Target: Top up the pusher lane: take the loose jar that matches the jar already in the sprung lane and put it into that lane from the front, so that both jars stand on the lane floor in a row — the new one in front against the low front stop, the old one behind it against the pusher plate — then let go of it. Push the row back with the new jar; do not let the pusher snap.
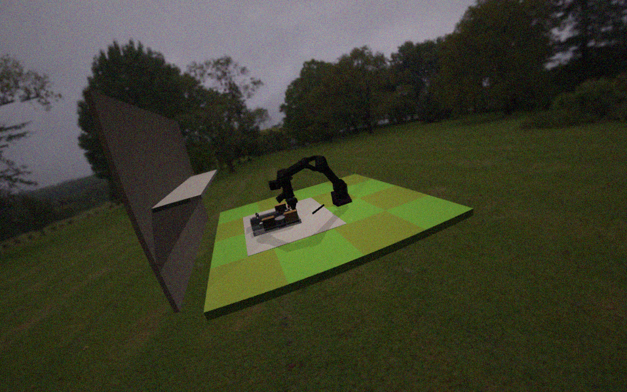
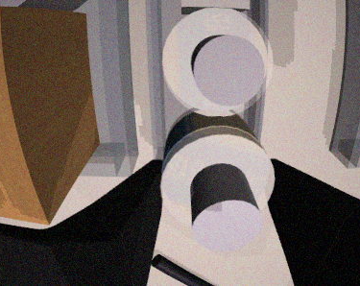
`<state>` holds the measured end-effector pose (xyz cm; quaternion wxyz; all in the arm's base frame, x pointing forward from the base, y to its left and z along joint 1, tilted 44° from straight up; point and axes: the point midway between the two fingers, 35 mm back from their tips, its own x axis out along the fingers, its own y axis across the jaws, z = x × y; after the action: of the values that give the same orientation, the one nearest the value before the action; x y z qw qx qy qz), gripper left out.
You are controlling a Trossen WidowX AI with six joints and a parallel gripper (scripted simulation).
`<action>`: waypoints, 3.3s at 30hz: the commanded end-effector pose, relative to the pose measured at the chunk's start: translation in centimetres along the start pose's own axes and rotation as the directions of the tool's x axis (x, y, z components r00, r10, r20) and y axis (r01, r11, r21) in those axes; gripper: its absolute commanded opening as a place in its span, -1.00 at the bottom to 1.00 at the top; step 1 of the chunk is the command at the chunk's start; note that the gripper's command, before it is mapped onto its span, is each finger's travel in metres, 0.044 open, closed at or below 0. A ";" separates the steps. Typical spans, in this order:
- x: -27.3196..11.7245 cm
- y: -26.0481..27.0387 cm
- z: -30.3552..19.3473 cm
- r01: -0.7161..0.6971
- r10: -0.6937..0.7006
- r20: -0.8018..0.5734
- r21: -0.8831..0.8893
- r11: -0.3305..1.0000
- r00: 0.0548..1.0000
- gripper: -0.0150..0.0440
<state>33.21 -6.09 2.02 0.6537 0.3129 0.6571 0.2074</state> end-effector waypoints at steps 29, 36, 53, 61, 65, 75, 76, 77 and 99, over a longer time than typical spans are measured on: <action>-0.6 0.3 1.7 0.000 0.000 0.023 -0.013 1.000 1.000 -0.49; -0.6 0.3 1.7 0.000 0.000 0.023 -0.013 1.000 1.000 -0.49; -0.5 0.3 1.7 0.000 0.000 0.023 -0.013 1.000 1.000 -0.49; -0.4 0.3 1.8 0.000 0.000 0.023 -0.013 1.000 1.000 -0.49; -0.4 0.3 1.9 0.000 0.000 0.024 -0.013 1.000 1.000 -0.49; -0.3 0.3 1.9 0.000 0.000 0.024 -0.013 1.000 1.000 -0.49; -0.2 0.3 1.9 0.000 0.000 0.024 -0.013 1.000 1.000 -0.49; -0.2 0.3 1.9 0.000 0.000 0.024 -0.013 1.000 1.000 -0.49; 0.5 0.3 1.9 0.000 0.000 0.024 -0.013 1.000 1.000 -0.49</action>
<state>34.82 -6.01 1.77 0.6585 0.3114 0.6538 0.2049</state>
